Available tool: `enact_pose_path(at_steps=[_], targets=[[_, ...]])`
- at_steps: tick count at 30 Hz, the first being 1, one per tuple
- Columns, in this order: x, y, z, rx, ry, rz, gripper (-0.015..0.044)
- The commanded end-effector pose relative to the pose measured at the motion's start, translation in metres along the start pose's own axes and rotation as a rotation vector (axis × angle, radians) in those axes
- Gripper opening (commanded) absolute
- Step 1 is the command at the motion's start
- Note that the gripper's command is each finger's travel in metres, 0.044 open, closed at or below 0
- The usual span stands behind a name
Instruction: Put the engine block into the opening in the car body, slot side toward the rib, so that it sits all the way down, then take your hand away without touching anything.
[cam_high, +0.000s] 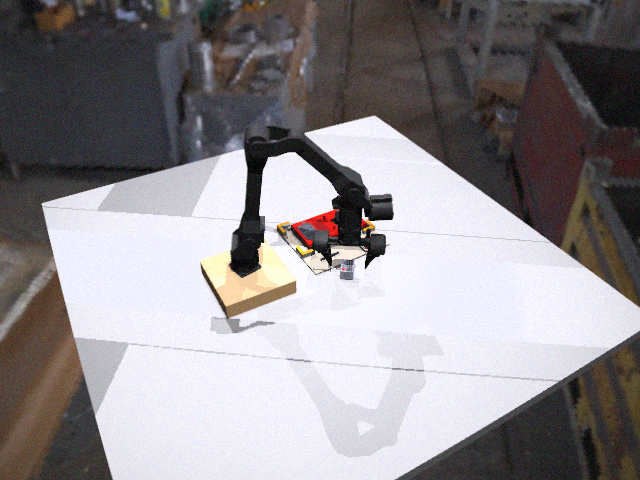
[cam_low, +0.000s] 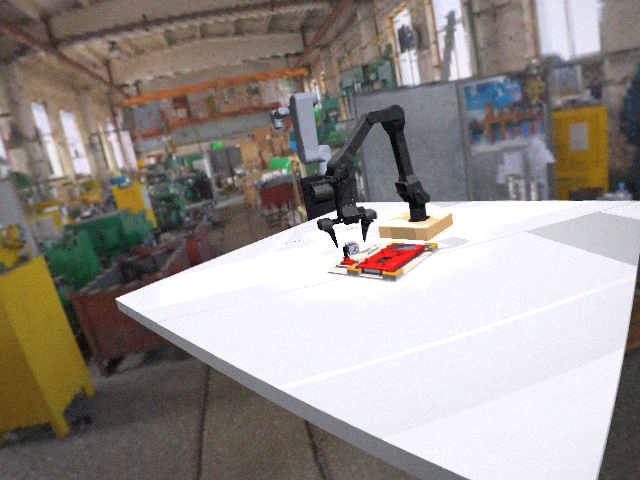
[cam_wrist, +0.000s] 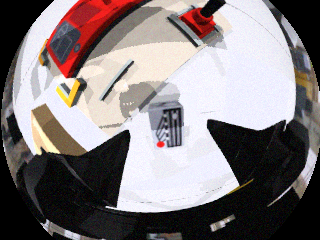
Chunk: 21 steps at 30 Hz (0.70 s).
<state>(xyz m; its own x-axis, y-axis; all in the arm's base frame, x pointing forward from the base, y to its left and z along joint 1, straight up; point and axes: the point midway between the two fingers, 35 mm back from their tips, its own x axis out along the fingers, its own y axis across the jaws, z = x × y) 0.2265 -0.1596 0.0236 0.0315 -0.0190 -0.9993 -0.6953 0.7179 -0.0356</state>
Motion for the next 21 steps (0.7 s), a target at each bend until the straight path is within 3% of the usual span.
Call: enact_pose_path(at_steps=[1, 2, 13, 21], targets=[[0.0069, 0.0021, -0.0001, -0.003, -0.002, 0.006, 0.044], [0.0072, 0.0022, -0.0001, -0.003, -0.002, 0.006, 0.044], [0.0072, 0.0022, -0.0001, -0.003, -0.002, 0.006, 0.0151], [0.0072, 0.0022, -0.0001, -0.003, -0.002, 0.006, 0.0078]])
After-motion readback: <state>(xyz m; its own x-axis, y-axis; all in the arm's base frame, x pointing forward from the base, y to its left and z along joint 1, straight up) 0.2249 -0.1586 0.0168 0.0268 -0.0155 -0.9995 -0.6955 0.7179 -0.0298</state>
